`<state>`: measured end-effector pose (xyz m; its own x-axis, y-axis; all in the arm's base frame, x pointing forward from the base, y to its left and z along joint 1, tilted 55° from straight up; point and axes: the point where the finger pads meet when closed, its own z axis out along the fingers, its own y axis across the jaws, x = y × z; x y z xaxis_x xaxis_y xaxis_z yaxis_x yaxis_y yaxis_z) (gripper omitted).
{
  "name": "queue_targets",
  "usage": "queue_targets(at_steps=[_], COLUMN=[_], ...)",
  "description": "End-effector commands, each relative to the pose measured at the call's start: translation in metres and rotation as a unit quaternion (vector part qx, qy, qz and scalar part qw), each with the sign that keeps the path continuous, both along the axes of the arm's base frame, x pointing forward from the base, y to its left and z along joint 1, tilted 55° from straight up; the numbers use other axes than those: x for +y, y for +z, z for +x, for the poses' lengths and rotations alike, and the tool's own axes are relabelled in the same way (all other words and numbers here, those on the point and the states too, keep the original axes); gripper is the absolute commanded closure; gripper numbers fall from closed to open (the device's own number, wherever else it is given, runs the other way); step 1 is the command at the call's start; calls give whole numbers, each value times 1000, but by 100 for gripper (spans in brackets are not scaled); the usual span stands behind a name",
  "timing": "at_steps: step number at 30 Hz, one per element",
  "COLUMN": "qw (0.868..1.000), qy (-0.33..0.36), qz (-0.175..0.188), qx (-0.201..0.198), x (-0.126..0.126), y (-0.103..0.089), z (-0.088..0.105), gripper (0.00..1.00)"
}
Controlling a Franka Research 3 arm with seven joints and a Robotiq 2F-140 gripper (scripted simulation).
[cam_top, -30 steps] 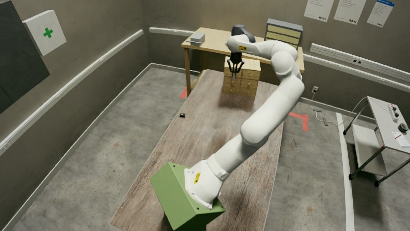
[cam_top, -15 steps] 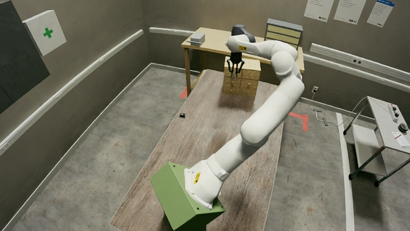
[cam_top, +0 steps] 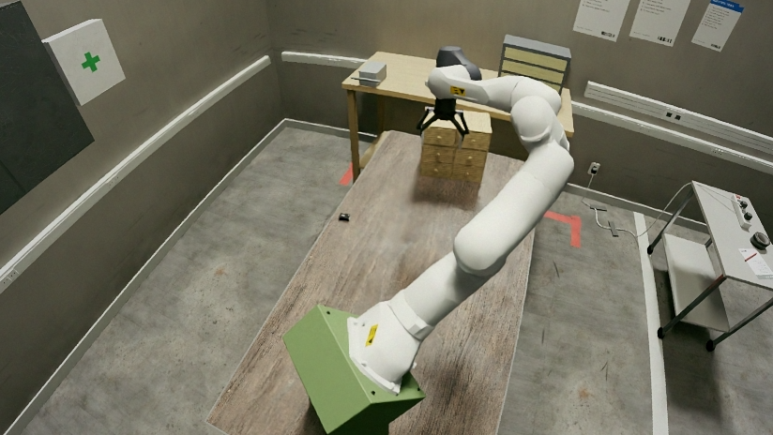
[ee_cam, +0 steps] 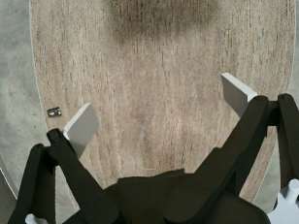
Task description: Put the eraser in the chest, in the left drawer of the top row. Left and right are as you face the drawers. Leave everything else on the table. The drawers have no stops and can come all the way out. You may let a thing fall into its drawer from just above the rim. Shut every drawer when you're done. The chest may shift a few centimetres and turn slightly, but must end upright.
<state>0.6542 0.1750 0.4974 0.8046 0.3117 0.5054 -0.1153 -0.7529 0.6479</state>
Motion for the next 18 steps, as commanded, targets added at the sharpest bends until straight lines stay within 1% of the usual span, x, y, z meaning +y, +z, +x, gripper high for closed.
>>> queue_targets(at_steps=[1,18], qw=[1000,1000], qy=[0,0], qz=[0,0], qx=[0,0], x=[0,0], y=[0,0], z=[0,0], gripper=[0,0])
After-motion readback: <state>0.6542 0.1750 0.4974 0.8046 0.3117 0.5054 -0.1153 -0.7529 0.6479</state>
